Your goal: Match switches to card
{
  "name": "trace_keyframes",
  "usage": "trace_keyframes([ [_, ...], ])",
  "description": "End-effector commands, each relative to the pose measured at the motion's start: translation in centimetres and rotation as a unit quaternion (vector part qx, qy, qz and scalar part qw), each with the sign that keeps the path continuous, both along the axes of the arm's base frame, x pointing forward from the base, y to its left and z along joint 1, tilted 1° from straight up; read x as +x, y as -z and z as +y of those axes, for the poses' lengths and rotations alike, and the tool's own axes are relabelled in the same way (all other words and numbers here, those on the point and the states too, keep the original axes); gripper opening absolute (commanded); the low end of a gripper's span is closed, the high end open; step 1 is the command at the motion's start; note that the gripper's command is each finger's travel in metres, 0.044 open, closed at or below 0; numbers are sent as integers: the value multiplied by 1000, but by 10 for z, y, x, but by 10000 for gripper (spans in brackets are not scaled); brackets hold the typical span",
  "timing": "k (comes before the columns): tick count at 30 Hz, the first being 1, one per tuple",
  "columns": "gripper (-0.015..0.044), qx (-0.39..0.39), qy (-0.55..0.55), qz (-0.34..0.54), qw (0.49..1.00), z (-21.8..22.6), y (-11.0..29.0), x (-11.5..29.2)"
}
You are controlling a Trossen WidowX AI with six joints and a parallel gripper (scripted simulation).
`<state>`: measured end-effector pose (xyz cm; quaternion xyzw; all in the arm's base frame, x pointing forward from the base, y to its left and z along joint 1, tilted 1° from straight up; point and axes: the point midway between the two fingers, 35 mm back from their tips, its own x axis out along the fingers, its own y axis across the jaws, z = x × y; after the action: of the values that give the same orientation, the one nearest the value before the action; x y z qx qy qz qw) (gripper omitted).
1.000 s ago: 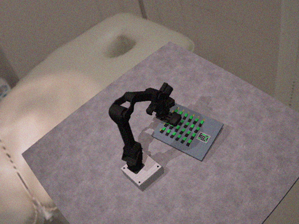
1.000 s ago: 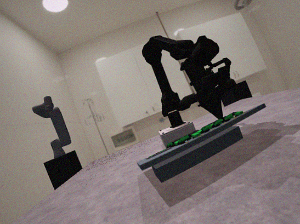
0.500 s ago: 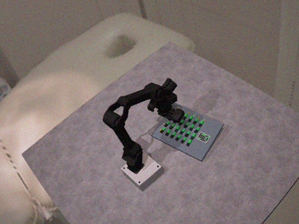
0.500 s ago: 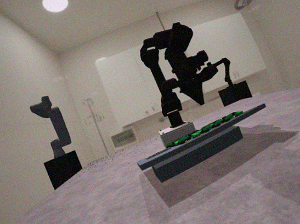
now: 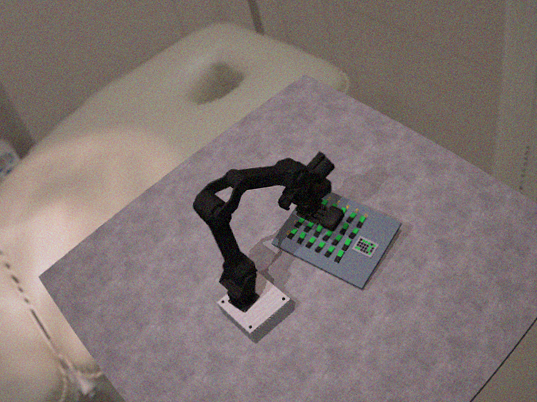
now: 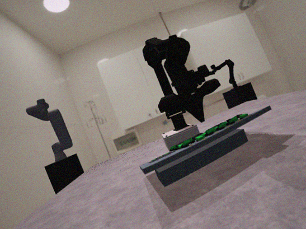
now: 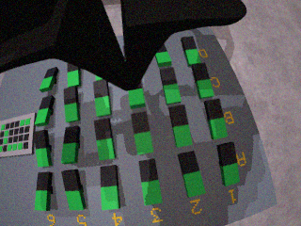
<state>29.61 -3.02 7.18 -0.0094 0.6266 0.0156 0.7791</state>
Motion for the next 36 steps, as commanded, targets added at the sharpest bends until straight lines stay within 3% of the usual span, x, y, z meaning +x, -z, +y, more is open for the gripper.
trace_keyframes([
  [1, 0, 2, -3, 4, 1000, 1, 10, 1],
  [36, 0, 2, -3, 4, 1000, 1, 24, 4],
])
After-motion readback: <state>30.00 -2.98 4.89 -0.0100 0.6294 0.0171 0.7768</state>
